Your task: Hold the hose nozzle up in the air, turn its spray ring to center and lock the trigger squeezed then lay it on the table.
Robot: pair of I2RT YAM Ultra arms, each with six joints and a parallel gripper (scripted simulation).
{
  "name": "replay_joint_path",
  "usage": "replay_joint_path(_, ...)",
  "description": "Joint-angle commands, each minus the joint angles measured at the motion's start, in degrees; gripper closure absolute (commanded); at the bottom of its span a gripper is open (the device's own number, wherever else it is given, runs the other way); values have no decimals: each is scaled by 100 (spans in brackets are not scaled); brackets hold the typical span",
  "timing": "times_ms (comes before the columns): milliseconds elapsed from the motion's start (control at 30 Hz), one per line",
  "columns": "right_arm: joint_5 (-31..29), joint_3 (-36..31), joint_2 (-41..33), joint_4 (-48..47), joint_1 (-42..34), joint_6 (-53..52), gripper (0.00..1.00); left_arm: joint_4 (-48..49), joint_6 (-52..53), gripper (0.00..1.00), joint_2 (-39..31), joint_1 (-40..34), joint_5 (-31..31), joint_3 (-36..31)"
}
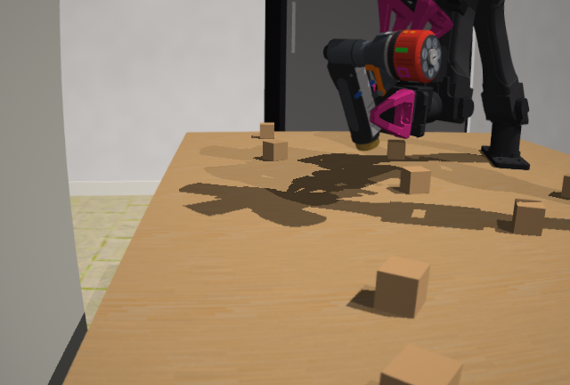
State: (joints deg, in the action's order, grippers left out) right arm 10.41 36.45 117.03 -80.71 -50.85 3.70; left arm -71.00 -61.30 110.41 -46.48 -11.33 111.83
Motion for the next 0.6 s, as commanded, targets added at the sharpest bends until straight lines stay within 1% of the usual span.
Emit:
replay_joint_path(0,59,-24,-215,-406,23,-41,64,188,64,63,-2,65,-77,82)
replay_joint_path(33,59,-24,-215,-406,23,-41,64,171,61,63,157,50,-66,242)
replay_joint_path(233,59,-25,-215,-404,23,-40,64,-10,57,63,123,34,-29,358)
replay_joint_path(300,59,-25,-215,-404,23,-40,64,19,53,63,210,19,-22,421)
replay_joint_path(333,59,-25,-215,-404,23,-40,64,96,53,63,102,16,-33,417)
replay_joint_path(400,59,-25,-215,-404,23,-40,64,96,53,63,102,16,-33,417)
replay_joint_path(433,31,2,-182,-393,9,-42,64,-60,5,63,276,-4,-16,484)
replay_joint_path(567,62,-24,-215,-394,-18,-42,64,-18,46,63,312,-41,69,592)
